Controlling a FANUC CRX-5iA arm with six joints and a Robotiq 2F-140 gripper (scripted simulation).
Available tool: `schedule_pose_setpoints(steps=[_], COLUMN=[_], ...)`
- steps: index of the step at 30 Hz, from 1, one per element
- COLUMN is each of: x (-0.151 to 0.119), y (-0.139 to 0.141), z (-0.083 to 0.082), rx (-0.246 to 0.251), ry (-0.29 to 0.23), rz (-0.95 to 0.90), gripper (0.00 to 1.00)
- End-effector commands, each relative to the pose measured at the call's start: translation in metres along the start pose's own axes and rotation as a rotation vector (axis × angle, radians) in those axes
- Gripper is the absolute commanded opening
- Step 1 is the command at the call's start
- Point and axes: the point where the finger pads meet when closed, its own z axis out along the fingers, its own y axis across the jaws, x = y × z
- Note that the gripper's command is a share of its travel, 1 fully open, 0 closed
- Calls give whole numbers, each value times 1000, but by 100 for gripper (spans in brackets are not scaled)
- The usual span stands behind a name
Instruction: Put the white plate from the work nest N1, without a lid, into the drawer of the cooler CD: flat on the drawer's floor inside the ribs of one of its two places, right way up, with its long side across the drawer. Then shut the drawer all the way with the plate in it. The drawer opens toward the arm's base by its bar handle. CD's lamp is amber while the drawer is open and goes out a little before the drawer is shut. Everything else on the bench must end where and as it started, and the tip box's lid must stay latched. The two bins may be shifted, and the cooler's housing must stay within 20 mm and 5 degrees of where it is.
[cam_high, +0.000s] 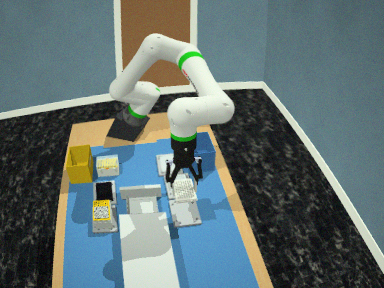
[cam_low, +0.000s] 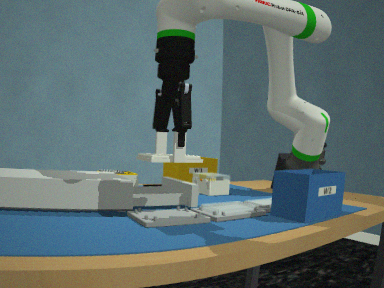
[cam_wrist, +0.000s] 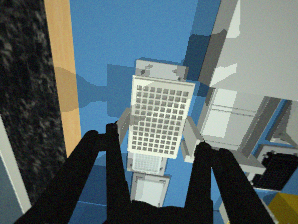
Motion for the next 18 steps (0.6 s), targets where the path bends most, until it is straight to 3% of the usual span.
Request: schedule_pose_setpoints(steps=[1, 18], x=[-1, -13], y=[4, 42], z=[0, 0], rx=[0, 0], ry=[1, 1], rz=[-54, -554], gripper=[0, 0])
